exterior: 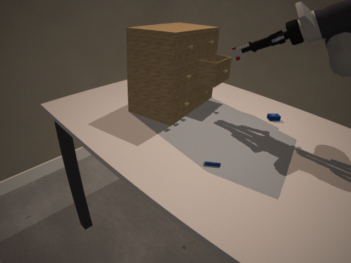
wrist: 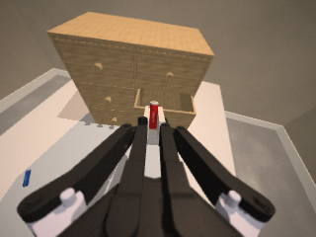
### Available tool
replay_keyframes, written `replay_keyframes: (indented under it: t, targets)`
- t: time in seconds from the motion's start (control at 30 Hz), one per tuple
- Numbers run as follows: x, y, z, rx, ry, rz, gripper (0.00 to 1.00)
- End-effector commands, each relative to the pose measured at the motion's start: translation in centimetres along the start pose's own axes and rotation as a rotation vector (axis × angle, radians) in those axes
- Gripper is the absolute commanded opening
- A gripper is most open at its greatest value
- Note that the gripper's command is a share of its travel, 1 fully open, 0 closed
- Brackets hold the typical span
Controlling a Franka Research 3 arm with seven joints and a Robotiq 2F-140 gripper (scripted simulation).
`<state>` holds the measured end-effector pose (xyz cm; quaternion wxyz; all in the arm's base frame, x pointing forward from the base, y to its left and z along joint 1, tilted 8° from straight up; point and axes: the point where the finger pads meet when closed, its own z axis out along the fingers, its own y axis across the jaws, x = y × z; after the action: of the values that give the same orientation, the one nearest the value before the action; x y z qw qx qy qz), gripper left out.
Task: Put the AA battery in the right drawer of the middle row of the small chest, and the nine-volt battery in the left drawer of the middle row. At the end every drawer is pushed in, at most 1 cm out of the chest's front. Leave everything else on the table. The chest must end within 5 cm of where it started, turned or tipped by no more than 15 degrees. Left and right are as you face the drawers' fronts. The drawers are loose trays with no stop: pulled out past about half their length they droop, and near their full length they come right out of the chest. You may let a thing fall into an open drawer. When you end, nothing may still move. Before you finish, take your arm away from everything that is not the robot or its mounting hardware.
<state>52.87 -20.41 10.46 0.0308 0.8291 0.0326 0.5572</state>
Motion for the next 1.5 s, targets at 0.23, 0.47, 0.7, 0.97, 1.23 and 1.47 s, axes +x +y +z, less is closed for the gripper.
replay_keyframes:
  t: [0.23,0.47,0.7,0.97,1.23,1.47]
  targets:
    - [1.4,0.5,3.0,-0.010,-0.008,0.047,0.06]
    - [2.5,0.5,4.9,-0.010,-0.008,0.047,0.06]
    - [3.1,0.6,6.0,-0.010,-0.008,0.047,0.06]
    - [3.7,0.6,7.1,-0.010,-0.008,0.047,0.06]
    - [3.9,0.6,7.4,-0.010,-0.007,0.047,0.06]
    - [3.9,0.6,7.5,-0.010,-0.007,0.047,0.06]
